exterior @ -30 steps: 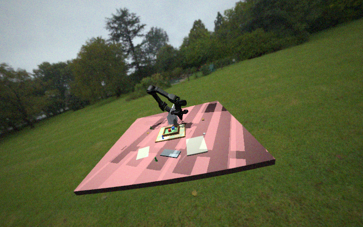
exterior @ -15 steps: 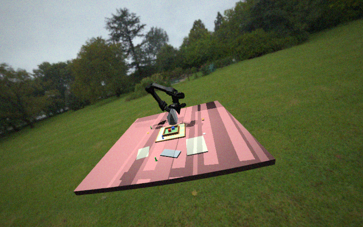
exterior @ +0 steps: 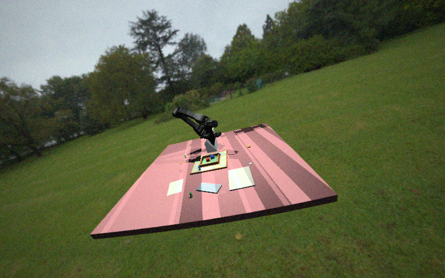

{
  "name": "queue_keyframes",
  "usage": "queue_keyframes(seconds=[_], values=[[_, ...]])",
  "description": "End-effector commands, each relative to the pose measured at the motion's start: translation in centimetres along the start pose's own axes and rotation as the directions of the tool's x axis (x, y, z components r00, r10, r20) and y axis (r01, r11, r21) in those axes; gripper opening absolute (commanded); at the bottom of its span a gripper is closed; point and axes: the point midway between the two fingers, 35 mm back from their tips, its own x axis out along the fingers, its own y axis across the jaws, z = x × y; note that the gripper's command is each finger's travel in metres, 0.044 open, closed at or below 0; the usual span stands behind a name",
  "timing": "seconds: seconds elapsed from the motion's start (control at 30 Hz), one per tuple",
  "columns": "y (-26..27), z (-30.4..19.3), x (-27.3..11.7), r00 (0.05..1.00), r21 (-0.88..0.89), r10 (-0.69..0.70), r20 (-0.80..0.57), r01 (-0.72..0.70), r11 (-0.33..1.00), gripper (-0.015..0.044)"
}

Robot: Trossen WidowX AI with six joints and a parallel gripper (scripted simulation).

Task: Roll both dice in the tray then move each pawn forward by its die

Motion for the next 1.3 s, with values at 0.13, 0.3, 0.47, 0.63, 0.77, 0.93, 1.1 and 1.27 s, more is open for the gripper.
queue_keyframes(seconds=[0.13,0.3,0.47,0.63,0.77,0.93,1.1,1.27], values=[[-3.3,1.3,1.9,1.000,0.000,-0.005,0.013,0.005,1.000,0.0000],[-5.5,1.6,3.1,1.000,0.004,-0.019,0.016,0.019,1.000,0.0000],[-7.1,1.6,4.0,0.999,0.007,-0.033,0.018,0.033,0.999,0.0000],[-7.0,1.7,4.6,0.999,0.007,-0.032,0.018,0.032,0.999,0.0000],[-7.1,1.7,5.8,0.999,0.006,-0.031,0.018,0.031,0.999,0.0000],[-7.2,1.7,7.4,0.999,0.007,-0.034,0.019,0.034,0.999,0.0000],[-7.3,1.7,7.6,0.999,0.007,-0.035,0.019,0.035,0.999,0.0000],[-7.3,1.7,8.2,0.999,0.006,-0.035,0.019,0.035,0.999,0.0000]])
